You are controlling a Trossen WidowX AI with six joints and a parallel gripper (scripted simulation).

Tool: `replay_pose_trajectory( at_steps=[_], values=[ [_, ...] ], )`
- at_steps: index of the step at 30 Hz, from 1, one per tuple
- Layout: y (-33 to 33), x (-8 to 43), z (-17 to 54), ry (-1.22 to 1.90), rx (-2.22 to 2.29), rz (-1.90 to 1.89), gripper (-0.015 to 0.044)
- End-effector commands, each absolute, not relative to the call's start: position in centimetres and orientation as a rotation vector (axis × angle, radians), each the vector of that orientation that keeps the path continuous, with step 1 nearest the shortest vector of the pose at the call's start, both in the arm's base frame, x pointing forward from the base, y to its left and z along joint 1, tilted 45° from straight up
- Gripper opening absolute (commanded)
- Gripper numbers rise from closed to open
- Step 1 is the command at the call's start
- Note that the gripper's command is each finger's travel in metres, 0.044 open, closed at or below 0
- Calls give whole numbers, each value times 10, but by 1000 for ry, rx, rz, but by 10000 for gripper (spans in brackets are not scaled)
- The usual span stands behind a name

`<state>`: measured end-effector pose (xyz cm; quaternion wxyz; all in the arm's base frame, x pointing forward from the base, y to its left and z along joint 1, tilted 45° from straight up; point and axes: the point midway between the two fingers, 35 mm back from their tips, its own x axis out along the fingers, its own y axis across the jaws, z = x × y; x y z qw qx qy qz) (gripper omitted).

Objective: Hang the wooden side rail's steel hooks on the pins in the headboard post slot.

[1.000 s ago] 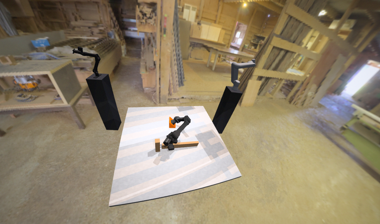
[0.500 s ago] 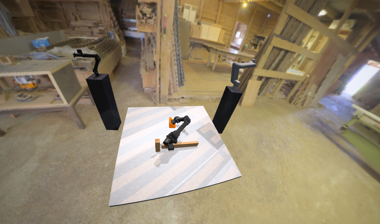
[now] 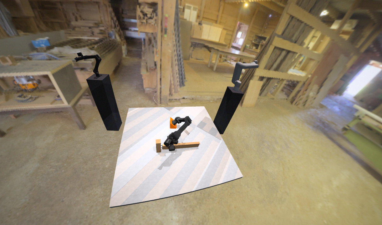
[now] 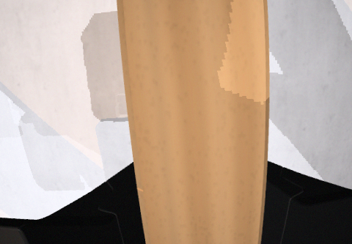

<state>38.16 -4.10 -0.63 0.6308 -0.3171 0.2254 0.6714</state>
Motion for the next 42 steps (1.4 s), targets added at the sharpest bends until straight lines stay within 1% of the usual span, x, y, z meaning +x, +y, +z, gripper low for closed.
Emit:
replay_pose_trajectory(
  at_steps=[1,42],
  values=[
    [-48,382,-5,518,-730,1523,0],
    [-50,383,-9,518,-731,1523,0]
  ],
)
